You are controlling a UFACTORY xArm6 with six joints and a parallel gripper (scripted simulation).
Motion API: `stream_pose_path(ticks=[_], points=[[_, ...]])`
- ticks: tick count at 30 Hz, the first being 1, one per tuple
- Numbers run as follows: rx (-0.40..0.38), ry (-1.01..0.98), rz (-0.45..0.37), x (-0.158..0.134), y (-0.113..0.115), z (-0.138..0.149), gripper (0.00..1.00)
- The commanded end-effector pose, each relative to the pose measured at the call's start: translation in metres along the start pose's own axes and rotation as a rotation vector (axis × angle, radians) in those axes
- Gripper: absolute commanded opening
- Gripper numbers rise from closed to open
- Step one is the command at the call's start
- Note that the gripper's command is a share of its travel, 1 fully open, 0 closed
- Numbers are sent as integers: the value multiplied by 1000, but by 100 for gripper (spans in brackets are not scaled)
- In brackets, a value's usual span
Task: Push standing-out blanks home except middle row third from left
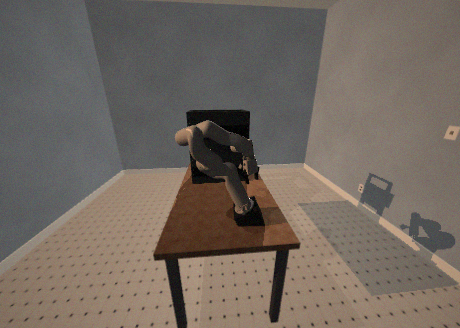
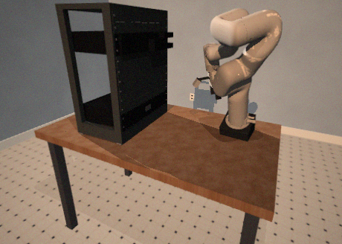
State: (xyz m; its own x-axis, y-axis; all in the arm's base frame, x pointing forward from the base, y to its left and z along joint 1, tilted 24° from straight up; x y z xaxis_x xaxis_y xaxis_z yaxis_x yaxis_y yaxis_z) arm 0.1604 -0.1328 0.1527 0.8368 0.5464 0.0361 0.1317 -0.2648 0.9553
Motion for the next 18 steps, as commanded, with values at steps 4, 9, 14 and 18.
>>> stream_pose_path(ticks=[4, 9, 14, 18], points=[[-3, 0, 1, 0, 1, 1, 100], [-3, 0, 1, 0, 1, 1, 100], [-3, 0, 1, 0, 1, 1, 100], [-3, 0, 1, 0, 1, 1, 100]])
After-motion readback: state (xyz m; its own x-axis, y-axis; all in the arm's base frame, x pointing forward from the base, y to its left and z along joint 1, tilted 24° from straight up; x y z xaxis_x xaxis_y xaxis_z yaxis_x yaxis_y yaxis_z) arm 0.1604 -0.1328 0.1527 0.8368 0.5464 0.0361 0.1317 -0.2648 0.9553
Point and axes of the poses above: the point where the finger pads meet when closed, its own y axis back along the fingers, its own z axis across the jaws, x = y × z, the point moved 9 cm from there along y, back along the fingers, and after that the axes turned 3 degrees about -y, right-handed, at the moved point
